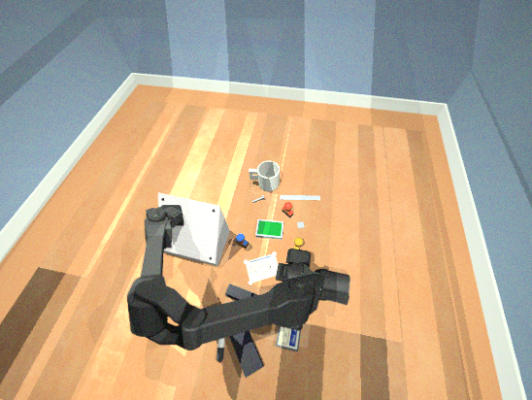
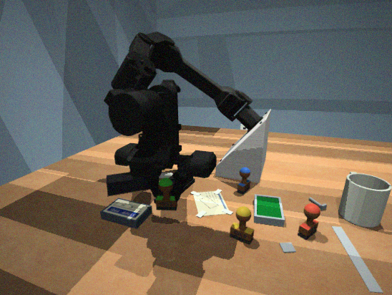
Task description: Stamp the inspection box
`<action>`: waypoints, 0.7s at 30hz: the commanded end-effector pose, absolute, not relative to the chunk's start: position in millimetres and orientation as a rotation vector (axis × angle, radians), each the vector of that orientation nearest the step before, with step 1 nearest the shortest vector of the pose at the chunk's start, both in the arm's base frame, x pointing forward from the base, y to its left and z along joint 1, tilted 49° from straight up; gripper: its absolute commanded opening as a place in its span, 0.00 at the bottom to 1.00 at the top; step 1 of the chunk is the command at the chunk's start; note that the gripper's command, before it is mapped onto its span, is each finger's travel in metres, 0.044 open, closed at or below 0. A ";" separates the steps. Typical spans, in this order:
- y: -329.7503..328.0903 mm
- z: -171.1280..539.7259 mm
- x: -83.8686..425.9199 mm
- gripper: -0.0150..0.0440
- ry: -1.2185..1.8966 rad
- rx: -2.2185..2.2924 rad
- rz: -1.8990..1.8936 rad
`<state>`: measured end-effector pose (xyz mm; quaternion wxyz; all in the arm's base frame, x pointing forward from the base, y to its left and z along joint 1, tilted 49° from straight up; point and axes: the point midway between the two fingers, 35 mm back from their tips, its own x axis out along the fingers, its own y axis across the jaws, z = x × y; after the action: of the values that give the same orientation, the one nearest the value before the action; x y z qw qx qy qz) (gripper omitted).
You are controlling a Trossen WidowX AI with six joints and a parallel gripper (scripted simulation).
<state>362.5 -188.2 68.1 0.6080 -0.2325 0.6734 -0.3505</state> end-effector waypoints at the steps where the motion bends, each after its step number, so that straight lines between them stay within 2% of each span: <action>1: -185.1 69.9 363.5 0.25 1.553 -0.535 -0.809; 21: -177.9 76.4 364.6 0.25 1.553 -0.535 -0.809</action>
<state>363.8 -180.6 74.9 0.6078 -0.2325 0.6735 -0.3506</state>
